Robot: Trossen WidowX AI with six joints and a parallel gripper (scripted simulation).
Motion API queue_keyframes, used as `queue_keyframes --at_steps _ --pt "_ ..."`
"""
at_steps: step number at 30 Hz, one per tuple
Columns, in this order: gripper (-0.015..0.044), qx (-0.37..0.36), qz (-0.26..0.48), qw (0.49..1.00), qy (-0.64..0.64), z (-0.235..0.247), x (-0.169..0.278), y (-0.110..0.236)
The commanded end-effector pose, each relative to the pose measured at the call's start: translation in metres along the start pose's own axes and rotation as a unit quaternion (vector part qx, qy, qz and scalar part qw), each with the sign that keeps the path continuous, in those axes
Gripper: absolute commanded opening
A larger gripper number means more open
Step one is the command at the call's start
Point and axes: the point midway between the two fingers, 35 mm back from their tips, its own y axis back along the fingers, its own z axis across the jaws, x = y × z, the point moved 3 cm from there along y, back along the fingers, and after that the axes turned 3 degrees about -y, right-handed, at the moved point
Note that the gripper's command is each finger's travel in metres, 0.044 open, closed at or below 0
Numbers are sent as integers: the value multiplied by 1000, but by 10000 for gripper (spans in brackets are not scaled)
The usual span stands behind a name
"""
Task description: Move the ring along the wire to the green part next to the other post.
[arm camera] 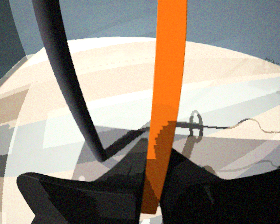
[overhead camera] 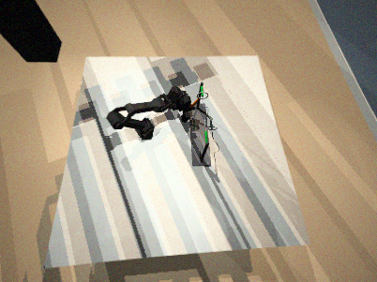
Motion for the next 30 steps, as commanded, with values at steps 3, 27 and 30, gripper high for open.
queue_keyframes --at_steps 3,27,30 --pt "-150 0 -5 1000 -4 7 -2 0" --pt "-150 0 -6 1000 -5 12 17 -12" --pt "-150 0 -6 1000 -5 12 17 -12"
